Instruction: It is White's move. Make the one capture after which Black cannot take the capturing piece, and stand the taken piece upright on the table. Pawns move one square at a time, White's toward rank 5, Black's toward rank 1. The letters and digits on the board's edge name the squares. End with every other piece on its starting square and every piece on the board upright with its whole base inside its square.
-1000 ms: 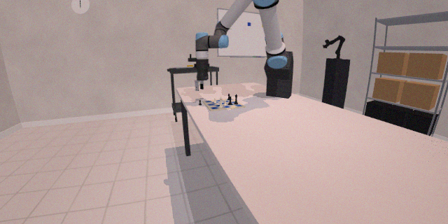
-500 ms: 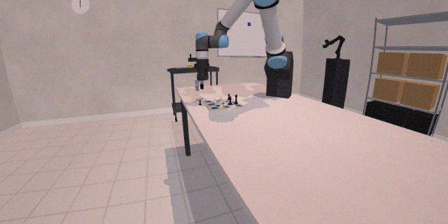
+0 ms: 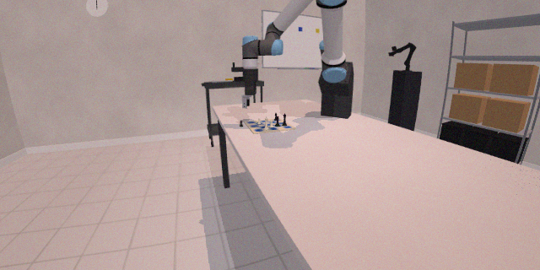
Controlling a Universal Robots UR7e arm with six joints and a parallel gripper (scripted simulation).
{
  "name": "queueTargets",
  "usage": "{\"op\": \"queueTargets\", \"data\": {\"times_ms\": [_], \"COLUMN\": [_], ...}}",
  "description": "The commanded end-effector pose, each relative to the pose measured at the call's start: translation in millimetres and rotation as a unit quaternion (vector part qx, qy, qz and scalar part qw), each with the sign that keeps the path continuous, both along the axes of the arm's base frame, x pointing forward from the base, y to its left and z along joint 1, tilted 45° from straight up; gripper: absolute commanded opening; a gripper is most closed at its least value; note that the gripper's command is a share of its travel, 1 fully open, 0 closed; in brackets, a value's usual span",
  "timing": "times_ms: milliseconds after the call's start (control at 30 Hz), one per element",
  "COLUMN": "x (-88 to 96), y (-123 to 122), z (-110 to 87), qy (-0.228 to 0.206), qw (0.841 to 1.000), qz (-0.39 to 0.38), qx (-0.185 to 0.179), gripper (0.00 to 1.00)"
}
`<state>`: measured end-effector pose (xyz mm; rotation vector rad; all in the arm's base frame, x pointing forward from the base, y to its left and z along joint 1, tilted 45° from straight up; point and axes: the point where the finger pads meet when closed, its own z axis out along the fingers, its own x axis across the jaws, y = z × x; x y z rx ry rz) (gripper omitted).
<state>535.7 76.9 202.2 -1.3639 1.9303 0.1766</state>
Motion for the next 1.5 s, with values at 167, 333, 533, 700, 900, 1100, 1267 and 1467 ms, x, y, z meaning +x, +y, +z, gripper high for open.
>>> {"op": "queueTargets", "data": {"times_ms": [167,333,533,700,900,1100,1267,1467], "x": [-43.1,-67.7,-85.3,-92.9,-95.4,-95.4,-95.4,-95.4], "y": [27,43,55,60,61,61,61,61], "z": [8.7,8.7,6.9,5.7,5.2,5.2,5.2,5.2], "qy": [-0.087,-0.137,-0.171,-0.185,-0.190,-0.190,-0.190,-0.190], "qw": [0.985,0.963,0.941,0.931,0.927,0.927,0.927,0.927], "qz": [0.125,0.193,0.240,0.260,0.267,0.267,0.267,0.267], "qx": [-0.082,-0.130,-0.163,-0.177,-0.182,-0.182,-0.182,-0.182], "gripper": [1.00,1.00,1.00,1.00,1.00,0.79,0.79,0.79]}}
